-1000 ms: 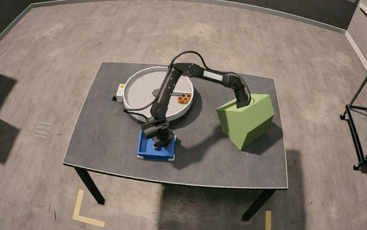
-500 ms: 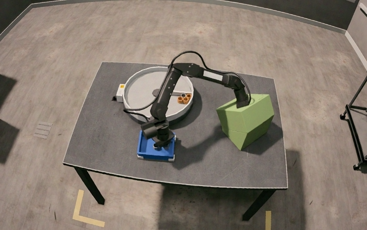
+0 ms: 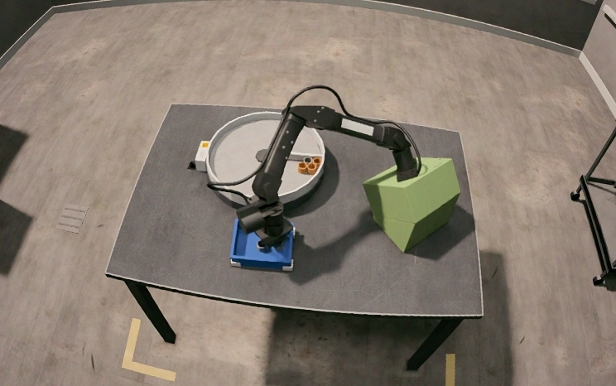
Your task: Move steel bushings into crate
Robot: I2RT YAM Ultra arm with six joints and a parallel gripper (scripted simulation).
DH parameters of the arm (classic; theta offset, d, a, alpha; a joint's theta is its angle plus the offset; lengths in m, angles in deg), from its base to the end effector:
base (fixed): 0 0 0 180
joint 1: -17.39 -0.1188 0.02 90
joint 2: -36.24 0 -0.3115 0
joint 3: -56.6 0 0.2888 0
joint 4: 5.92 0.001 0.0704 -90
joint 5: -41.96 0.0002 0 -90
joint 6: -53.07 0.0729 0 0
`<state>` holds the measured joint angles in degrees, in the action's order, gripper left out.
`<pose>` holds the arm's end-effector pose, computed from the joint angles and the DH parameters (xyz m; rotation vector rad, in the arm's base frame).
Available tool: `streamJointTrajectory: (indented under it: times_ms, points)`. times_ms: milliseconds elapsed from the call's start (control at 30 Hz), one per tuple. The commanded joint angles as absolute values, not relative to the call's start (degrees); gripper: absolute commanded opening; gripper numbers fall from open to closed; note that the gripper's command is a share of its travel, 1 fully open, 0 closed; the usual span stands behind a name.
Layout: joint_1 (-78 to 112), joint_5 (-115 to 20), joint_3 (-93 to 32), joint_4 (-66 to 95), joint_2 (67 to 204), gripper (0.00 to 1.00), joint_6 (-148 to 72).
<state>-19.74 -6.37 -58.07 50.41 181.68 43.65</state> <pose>0.4518 0.2826 0.0231 0.9325 2.2764 -0.4309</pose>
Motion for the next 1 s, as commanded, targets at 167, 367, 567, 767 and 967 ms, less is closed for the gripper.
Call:
streamJointTrajectory:
  times_ms: [167,367,567,767,967]
  points:
    - [-21.36,-6.22,-60.54,51.45,182.88,0.00,44.07]
    - [-21.36,-6.23,-60.63,51.52,181.82,0.00,44.06]
    - [-21.36,-6.22,-60.58,51.53,181.83,0.00,44.06]
    - [-21.36,-6.22,-60.58,51.53,181.83,0.00,44.06]
    - [-21.36,-6.22,-60.58,51.53,181.83,0.00,44.06]
